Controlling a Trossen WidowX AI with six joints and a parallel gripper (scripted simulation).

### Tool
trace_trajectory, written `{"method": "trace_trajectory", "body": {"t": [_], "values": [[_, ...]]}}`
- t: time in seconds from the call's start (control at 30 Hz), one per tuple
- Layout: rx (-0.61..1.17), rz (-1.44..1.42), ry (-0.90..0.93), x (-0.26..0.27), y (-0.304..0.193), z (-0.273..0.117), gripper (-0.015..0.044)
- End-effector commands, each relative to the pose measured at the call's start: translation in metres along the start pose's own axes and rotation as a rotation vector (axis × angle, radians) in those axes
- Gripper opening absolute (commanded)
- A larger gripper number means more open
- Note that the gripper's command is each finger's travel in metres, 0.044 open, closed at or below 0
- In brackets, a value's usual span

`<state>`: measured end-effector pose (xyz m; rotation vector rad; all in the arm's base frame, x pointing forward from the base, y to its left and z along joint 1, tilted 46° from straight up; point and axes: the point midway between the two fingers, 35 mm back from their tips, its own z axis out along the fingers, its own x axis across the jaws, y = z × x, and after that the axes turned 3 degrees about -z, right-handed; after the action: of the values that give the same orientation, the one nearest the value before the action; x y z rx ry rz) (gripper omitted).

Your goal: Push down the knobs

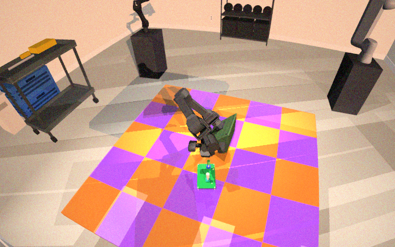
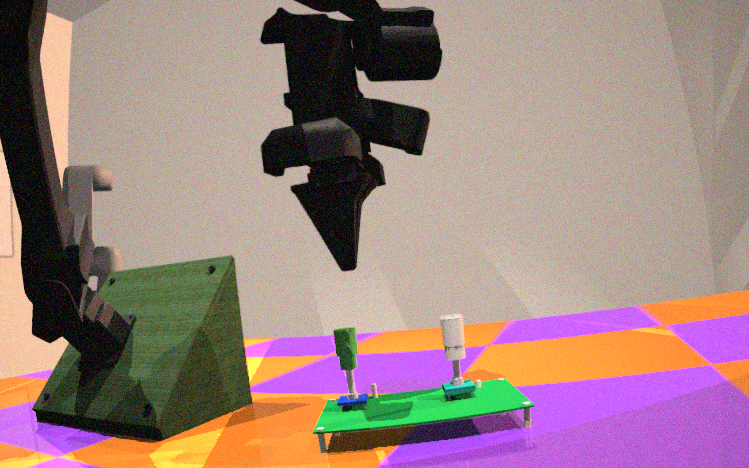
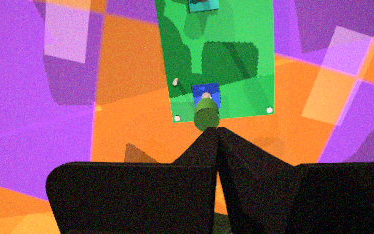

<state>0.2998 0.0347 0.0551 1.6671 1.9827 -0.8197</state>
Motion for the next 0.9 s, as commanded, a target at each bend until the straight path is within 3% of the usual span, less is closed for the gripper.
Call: {"method": "trace_trajectory", "body": {"t": [0.0, 0.87], "values": [[0.032, -0.049, -0.042, 0.006, -0.009, 0.002, 0.0000], [0.032, -0.049, -0.043, 0.005, -0.010, 0.036, 0.0000]]}}
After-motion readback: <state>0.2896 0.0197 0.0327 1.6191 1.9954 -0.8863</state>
